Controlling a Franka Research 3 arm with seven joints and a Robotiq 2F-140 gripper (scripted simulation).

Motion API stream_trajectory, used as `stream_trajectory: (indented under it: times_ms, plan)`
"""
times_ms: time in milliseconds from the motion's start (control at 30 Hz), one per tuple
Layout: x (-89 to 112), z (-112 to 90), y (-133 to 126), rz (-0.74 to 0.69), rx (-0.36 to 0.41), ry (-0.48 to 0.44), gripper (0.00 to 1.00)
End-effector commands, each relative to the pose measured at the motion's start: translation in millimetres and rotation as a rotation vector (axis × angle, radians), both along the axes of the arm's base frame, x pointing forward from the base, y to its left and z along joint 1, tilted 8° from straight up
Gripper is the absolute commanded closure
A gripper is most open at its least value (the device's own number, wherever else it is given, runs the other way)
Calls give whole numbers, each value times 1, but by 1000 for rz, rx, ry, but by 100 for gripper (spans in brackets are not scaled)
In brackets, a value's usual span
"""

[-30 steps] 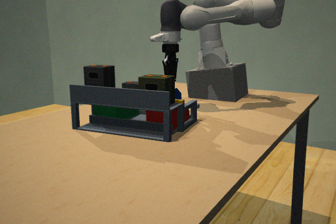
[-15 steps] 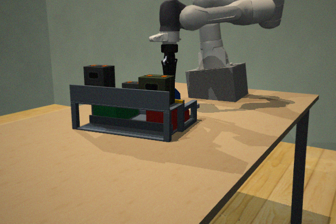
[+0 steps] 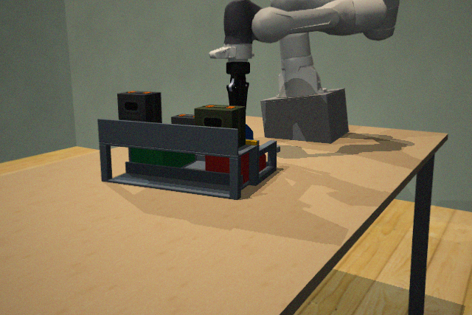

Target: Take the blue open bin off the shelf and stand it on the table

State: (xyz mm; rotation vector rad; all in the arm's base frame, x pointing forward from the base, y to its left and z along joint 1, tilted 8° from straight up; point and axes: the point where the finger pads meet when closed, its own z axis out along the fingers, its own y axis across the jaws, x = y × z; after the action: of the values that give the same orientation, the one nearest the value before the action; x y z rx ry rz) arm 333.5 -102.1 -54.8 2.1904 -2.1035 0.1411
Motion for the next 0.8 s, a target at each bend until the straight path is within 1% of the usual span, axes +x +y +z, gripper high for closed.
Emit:
stream_trajectory:
  times_ms: [0,633,767]
  plan:
    - [0,2,0,7,-1,0,100]
    - [-1,2,0,7,-1,0,100]
    - [-1,-6,-1,6,-1,0,100]
